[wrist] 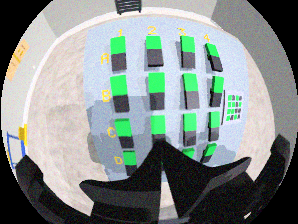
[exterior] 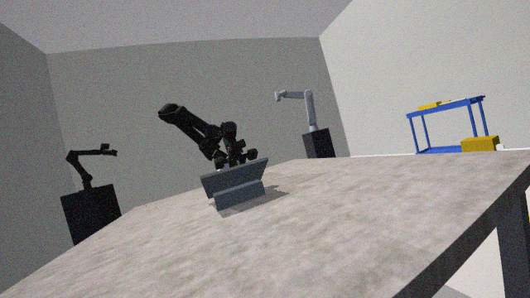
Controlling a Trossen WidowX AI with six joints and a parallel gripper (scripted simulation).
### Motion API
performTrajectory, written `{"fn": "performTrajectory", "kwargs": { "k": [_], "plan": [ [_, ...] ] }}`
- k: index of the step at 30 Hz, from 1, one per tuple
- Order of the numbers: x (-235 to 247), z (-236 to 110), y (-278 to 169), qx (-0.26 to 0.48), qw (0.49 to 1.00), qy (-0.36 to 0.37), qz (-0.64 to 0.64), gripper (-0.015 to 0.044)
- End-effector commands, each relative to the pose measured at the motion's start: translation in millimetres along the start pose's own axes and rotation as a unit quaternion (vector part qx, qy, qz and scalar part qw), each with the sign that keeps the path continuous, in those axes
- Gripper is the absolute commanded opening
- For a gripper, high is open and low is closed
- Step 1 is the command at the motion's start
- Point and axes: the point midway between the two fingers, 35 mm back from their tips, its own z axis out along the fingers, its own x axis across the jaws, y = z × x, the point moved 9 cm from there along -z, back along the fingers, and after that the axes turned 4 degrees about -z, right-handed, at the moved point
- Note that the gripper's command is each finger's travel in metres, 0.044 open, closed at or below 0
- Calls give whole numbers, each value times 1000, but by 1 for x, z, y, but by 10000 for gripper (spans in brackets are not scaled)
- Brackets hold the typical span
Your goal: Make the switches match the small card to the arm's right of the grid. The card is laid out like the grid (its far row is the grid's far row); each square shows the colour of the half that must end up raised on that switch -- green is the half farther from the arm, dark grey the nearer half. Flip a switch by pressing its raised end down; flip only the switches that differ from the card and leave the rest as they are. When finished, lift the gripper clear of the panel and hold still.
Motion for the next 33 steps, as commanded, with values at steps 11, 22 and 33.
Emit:
{"fn": "performTrajectory", "kwargs": {
  "k": [11,22,33],
  "plan": [
    [0,1,0,0,1000,2,-2,0],
    [0,3,0,0,1000,2,-2,0],
    [0,4,0,0,1000,2,-2,0]
  ]
}}
